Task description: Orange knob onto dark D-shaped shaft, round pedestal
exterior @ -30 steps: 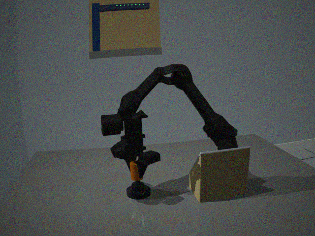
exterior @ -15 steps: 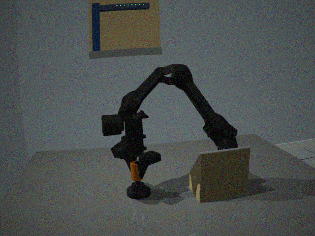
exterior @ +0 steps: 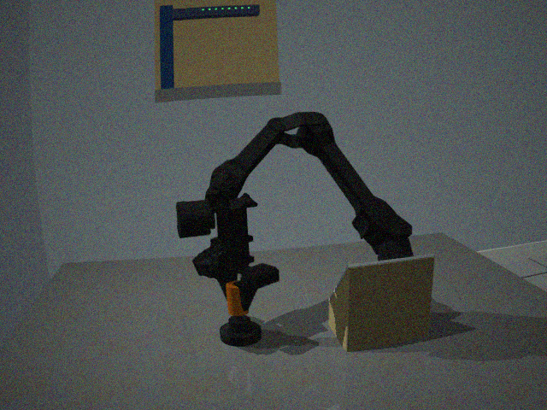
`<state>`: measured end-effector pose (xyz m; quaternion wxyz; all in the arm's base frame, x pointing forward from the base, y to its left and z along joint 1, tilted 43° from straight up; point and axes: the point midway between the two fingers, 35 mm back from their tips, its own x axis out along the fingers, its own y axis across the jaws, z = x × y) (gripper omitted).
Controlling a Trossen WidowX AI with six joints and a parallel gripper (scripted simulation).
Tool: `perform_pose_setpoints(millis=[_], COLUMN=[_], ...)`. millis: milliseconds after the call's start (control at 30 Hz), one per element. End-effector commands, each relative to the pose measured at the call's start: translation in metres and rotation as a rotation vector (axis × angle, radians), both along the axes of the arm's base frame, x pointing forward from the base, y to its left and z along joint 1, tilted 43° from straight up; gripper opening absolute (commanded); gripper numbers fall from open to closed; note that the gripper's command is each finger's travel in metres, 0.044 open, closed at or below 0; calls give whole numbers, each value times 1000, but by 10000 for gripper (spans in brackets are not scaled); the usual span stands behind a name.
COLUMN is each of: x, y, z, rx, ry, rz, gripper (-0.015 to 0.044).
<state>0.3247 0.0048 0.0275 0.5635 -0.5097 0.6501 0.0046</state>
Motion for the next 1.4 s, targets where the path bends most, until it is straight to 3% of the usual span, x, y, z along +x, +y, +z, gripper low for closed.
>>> perform_pose_setpoints(millis=[0,1367], x=[0,-1], y=[0,-1], z=[0,-2], rx=[1,4], ry=[2,-11], rz=[4,-9], gripper=[0,0])
